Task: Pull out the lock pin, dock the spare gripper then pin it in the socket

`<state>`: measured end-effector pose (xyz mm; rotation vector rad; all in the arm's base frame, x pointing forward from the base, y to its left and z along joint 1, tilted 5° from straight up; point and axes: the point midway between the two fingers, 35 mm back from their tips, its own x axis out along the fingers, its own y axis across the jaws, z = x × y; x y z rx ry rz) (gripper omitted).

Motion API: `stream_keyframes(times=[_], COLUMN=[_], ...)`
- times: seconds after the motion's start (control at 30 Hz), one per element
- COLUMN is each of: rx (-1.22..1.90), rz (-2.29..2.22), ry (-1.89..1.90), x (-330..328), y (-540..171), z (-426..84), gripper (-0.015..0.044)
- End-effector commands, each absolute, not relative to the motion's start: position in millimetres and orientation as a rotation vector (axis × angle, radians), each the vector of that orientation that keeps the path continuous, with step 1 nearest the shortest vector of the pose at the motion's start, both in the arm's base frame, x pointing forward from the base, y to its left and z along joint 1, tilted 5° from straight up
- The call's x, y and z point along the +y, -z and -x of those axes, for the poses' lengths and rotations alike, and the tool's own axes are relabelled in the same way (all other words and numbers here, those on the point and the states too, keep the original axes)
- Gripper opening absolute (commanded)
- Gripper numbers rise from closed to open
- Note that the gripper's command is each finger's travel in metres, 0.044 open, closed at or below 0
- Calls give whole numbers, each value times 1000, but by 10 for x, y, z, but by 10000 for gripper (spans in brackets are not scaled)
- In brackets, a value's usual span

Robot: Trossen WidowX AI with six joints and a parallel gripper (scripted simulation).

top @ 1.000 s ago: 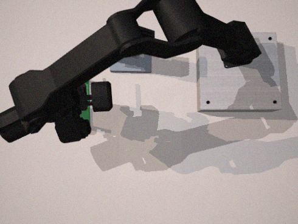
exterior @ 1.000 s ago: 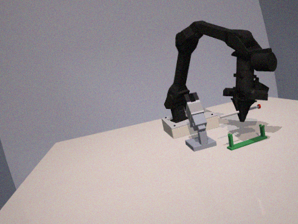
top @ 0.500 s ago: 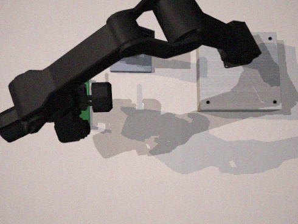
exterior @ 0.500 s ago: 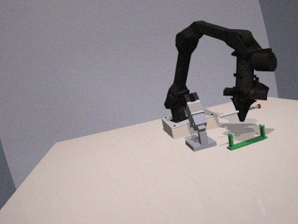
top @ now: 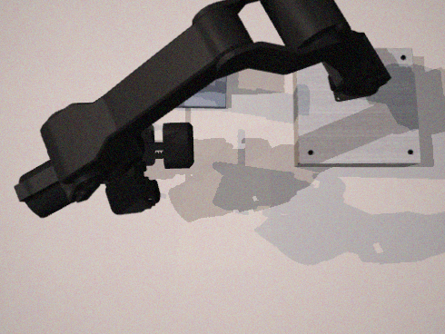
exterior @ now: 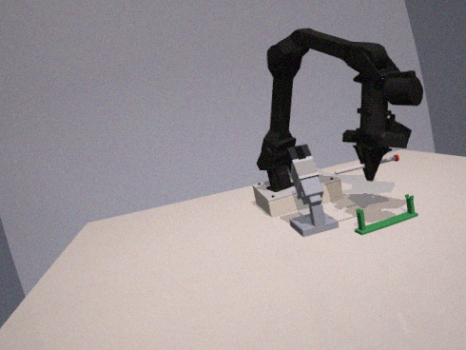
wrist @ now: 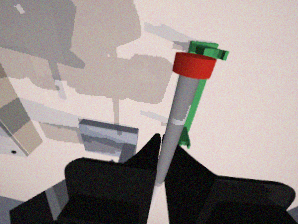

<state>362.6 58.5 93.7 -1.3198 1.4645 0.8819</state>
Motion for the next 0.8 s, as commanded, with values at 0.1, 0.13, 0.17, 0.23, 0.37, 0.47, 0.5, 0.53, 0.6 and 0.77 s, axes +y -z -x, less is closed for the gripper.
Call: stream_keyframes(times=[0.1,0.13,0.17,0.23,0.37,0.47,0.5,0.53,0.6,0.77], rx=[1462,1463,1464,1466,1469,1473,1474,1474,1474,1475], rz=[1304,1302,1300,1297,1290,1280,1279,1278,1278,1277], ry=[-874,-873,-872,-871,-867,-868,-868,-868,-868,-868], x=[633,637,641,649,660,660,660,660,660,654], y=[-986,-990,-994,-1000,-1009,-1014,-1015,-1015,-991,-816], z=[-3403,-3371,-3340,-3277,-3150,-3082,-3071,-3068,-3071,-3093], gripper=[0,0,0,0,0,0,0,0,0,0])
